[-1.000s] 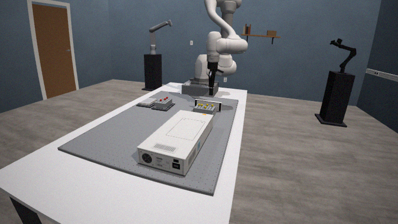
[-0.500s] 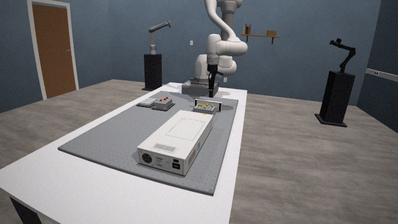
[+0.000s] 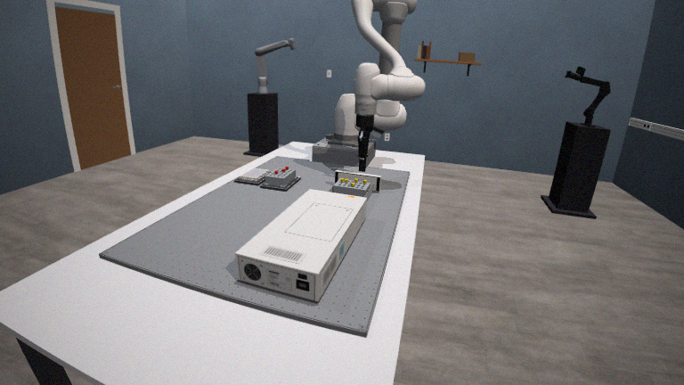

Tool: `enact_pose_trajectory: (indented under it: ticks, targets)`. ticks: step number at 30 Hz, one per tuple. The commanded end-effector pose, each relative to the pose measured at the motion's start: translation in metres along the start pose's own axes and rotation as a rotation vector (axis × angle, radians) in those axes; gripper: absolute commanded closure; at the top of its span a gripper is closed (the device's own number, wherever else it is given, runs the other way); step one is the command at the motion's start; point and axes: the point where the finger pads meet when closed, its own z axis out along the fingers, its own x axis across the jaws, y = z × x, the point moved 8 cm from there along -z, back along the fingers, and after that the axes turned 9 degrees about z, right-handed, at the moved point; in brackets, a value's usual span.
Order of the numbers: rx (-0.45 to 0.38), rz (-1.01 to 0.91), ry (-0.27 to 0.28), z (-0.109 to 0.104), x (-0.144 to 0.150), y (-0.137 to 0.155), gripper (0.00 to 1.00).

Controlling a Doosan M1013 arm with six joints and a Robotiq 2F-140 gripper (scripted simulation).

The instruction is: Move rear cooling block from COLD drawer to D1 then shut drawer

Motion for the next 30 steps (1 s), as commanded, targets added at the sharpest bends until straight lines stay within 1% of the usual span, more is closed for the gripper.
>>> enact_pose_trajectory:
  ticks: [1, 7, 30]
  targets:
    - [-0.005, -0.006, 0.0, 0.008, -0.001, 0.0, 0.9]
    - [-0.004, -0.006, 0.002, 0.012, 0.0, -0.001, 0.9]
    - [-0.004, -0.006, 0.0, 0.041, -0.001, 0.0, 0.9]
